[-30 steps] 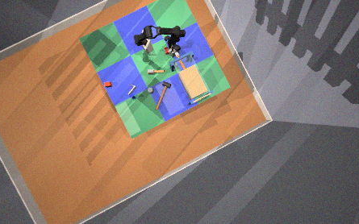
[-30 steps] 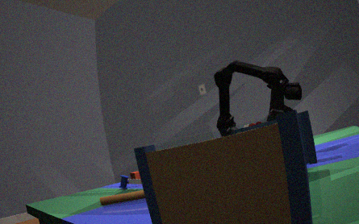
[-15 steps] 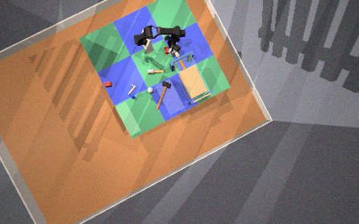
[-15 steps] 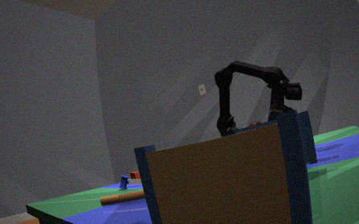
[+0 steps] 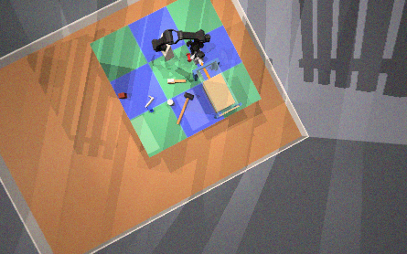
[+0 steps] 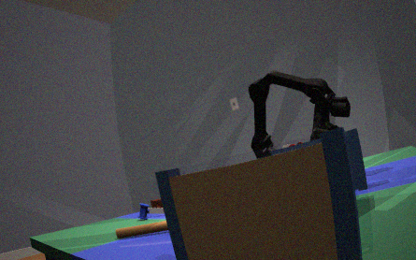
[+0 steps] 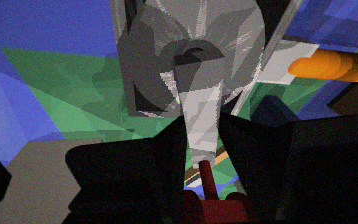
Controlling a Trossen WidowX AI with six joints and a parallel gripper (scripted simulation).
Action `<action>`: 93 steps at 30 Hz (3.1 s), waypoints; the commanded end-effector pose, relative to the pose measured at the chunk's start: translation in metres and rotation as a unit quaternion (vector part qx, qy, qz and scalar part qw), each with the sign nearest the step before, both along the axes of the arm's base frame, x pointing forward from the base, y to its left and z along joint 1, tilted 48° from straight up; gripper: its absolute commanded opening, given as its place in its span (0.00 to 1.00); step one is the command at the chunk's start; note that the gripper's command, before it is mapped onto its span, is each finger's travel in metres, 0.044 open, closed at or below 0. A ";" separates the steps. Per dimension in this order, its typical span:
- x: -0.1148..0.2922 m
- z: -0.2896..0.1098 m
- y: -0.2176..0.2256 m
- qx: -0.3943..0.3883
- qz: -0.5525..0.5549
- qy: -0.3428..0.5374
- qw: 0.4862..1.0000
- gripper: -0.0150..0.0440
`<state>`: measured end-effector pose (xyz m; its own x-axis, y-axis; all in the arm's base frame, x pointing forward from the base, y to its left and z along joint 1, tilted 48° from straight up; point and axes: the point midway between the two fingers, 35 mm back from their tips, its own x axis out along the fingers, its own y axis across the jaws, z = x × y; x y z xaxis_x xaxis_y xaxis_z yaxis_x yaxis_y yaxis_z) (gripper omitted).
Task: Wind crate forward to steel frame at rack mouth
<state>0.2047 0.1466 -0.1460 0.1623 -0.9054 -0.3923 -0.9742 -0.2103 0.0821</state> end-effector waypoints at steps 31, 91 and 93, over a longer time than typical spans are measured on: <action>0.001 -0.004 -0.002 -0.001 0.025 0.027 0.999 0.25; -0.003 -0.003 -0.003 0.003 -0.028 -0.029 0.999 0.25; -0.001 -0.004 -0.003 0.002 -0.013 -0.014 1.000 0.25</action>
<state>0.2024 0.1461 -0.1462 0.1429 -0.9111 -0.3866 -0.9850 -0.1692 0.0346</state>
